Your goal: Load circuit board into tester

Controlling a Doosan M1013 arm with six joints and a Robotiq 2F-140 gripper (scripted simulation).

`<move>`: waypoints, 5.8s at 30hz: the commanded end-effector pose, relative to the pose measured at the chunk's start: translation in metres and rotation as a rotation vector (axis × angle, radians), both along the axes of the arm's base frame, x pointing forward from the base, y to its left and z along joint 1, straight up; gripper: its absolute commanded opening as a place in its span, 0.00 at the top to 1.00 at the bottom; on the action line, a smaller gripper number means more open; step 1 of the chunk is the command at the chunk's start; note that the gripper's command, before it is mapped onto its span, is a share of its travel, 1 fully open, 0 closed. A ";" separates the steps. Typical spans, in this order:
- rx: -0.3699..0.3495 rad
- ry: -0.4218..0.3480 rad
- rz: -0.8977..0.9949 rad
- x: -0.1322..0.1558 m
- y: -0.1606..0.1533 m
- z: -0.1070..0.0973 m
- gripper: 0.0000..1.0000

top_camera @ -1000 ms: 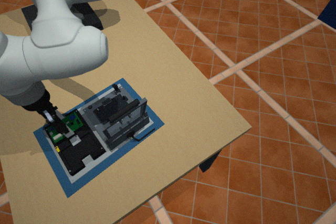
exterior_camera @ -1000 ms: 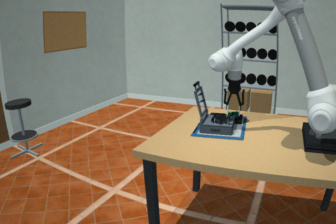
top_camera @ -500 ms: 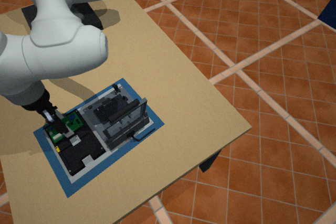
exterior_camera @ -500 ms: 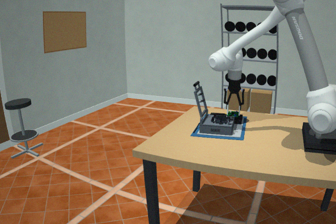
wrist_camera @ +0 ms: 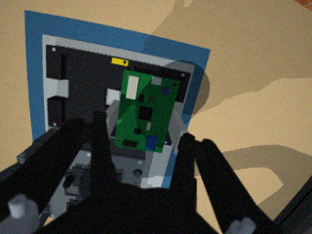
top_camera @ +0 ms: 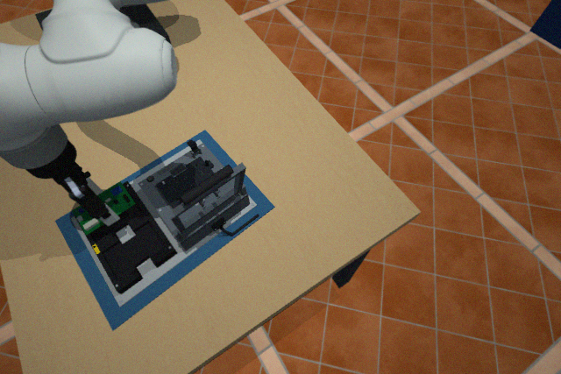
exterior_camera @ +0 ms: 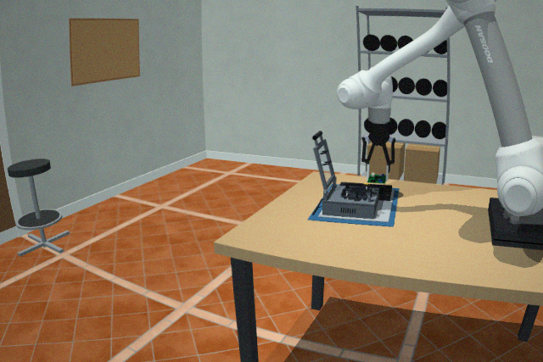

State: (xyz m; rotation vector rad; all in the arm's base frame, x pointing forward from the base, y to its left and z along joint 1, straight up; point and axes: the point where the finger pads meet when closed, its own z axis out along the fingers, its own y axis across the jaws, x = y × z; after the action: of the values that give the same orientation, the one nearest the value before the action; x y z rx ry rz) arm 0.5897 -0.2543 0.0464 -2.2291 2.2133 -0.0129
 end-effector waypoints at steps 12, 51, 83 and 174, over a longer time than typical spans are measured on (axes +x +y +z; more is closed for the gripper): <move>0.000 0.000 0.000 0.000 0.000 0.036 0.54; 0.000 0.000 0.000 0.000 0.000 0.047 0.54; 0.000 0.000 0.020 0.000 0.000 0.047 0.54; -0.008 0.007 1.266 0.000 0.000 0.047 0.54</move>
State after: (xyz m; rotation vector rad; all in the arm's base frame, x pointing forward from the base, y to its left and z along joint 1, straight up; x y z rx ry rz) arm 0.5894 -0.2540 0.0930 -3.0990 0.5774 -0.0086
